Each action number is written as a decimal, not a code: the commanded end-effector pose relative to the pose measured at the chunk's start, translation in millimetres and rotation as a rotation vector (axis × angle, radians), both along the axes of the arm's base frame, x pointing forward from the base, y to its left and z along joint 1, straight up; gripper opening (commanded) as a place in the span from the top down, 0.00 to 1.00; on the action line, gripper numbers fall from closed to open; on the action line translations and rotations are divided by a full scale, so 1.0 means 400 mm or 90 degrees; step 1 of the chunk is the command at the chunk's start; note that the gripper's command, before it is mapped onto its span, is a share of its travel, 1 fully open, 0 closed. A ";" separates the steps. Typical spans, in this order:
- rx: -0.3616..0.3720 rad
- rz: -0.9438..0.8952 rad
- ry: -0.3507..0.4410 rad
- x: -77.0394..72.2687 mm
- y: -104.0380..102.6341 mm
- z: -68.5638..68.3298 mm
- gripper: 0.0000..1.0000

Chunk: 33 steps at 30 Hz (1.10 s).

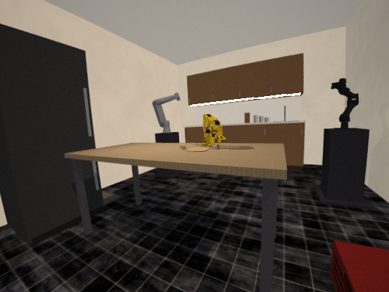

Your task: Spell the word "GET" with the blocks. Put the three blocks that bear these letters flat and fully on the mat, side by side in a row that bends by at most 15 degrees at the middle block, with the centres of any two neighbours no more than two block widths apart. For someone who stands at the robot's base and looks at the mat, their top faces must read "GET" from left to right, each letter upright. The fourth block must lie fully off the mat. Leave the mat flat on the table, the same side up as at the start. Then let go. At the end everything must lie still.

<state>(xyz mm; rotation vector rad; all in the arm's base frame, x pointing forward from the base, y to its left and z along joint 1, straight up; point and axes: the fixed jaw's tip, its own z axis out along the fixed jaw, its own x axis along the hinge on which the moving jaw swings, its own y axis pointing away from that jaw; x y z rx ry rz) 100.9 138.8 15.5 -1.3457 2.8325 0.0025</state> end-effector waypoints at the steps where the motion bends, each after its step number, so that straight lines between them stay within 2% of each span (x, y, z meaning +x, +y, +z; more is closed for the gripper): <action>1: 0.027 0.000 -0.021 0.011 0.017 0.017 0.68; 16: 0.027 0.000 -0.021 0.011 0.018 0.026 0.67; 20: 0.027 0.000 -0.021 0.013 0.019 0.048 0.67; 25: 0.027 0.000 -0.021 0.013 0.020 0.092 0.67; 27: 0.027 0.000 -0.021 0.013 0.020 0.092 0.67; 33: 0.027 0.000 -0.021 0.009 0.015 0.143 0.67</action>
